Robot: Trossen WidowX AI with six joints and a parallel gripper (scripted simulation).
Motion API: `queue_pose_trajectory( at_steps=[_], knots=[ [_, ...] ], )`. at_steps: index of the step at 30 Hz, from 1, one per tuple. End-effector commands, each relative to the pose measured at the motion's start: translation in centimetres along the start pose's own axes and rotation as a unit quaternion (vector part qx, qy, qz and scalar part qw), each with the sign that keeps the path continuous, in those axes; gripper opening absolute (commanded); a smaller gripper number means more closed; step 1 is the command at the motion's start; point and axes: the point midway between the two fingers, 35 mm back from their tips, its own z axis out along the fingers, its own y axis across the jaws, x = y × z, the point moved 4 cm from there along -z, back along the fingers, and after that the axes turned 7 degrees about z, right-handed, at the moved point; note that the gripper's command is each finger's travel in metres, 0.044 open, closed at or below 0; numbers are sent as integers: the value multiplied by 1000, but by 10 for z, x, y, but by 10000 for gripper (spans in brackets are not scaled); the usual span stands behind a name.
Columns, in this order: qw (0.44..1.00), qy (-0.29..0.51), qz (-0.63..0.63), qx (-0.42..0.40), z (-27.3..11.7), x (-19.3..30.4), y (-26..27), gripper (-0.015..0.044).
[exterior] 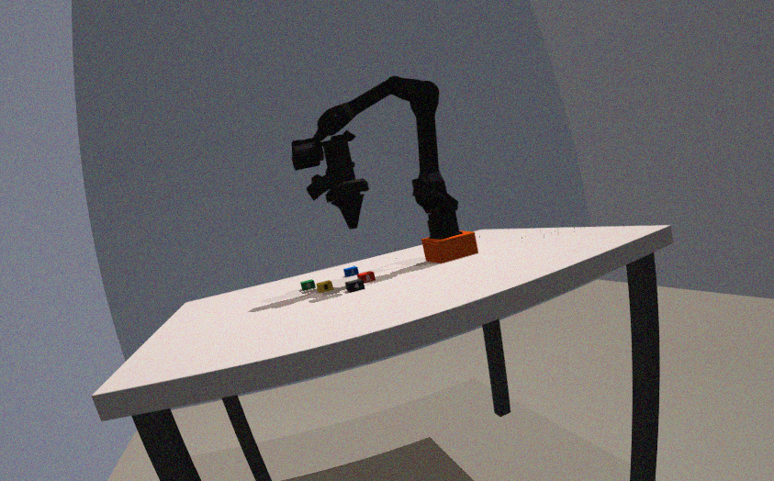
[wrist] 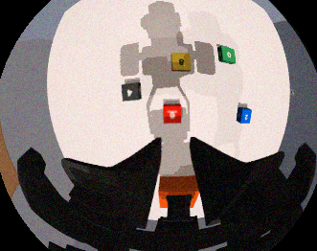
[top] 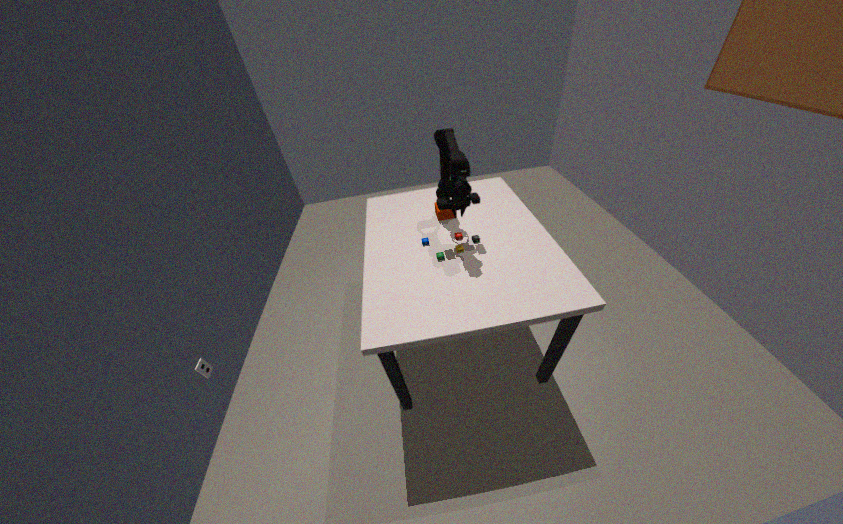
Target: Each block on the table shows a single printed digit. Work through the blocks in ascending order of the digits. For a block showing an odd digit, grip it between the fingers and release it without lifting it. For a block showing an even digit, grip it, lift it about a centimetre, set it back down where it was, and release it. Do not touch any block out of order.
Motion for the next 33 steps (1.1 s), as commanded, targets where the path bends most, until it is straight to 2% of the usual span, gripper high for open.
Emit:
queue_pose_trajectory(
  at_steps=[1, 4, 10, 16, 18, 23, 27, 33],
  knots=[
    [1000, 0, -1, 0, -2, 1, 0, 120],
    [1000, -1, -1, 0, -5, -17, 0, 120],
    [1000, -3, -2, 0, -4, -87, -2, 120],
    [1000, -4, -2, 0, -3, -95, -2, 120],
    [1000, -4, -2, 0, 7, -97, -2, 172],
    [1000, -4, -2, 0, 75, -96, -2, 304],
    [1000, -4, -2, 0, 78, -95, -2, 400],
    [1000, -4, -2, 0, 83, -96, -2, 400]
  ],
)
